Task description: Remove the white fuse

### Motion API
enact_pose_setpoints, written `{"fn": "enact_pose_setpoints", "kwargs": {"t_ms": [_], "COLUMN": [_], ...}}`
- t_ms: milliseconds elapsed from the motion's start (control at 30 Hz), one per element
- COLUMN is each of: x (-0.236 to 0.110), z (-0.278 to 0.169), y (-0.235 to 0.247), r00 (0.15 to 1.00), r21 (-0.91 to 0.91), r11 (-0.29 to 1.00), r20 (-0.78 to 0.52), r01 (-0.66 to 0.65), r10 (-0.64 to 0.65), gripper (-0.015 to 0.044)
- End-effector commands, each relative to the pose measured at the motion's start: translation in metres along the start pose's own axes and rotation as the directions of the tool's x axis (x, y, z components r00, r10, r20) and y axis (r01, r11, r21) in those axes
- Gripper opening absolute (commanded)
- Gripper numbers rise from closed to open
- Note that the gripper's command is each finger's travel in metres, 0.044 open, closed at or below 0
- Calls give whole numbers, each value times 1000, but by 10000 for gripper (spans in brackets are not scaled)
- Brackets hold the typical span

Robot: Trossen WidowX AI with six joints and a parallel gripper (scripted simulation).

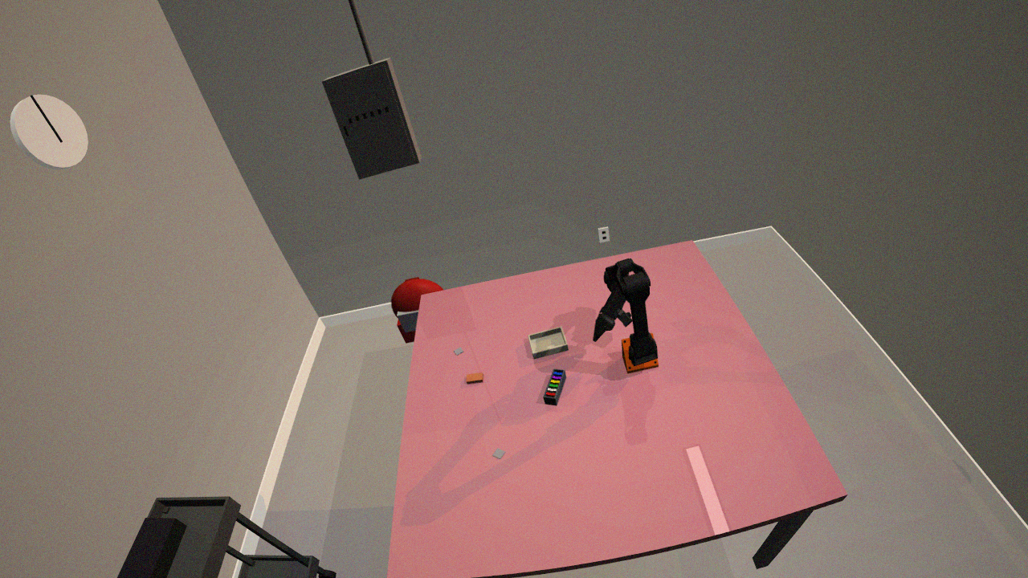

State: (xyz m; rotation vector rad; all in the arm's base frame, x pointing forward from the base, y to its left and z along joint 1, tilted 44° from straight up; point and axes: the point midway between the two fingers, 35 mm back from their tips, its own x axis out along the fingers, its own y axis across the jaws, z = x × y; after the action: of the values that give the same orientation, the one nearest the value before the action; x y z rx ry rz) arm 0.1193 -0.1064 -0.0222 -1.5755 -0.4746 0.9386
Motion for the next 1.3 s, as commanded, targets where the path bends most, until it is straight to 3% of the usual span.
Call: {"fn": "enact_pose_setpoints", "kwargs": {"t_ms": [0, 167, 267, 367, 600, 800, 933, 1100, 1267], "x": [-2, -10, -5, 1, 29, 59, 85, 127, 156], "z": [-1, -6, -10, -25, -56, -75, -85, -89, -84], "y": [-1, -7, -6, -13, -39, -66, -89, -130, -162], "r00": [1000, 1000, 1000, 993, 944, 888, 835, 770, 746], "r21": [0, 0, -76, -307, -764, -934, -862, -462, -87], "r11": [1000, 1000, 997, 950, 643, 216, -164, -618, -800], "r20": [0, 0, 22, 93, 252, 343, 392, 425, 432], "r01": [0, 0, -18, -46, 61, 286, 480, 636, 594], "r10": [0, 0, 19, 78, 210, 307, 385, 475, 507], "gripper": [400, 400, 321, 243, 64, 64, 64, 64, 64]}}
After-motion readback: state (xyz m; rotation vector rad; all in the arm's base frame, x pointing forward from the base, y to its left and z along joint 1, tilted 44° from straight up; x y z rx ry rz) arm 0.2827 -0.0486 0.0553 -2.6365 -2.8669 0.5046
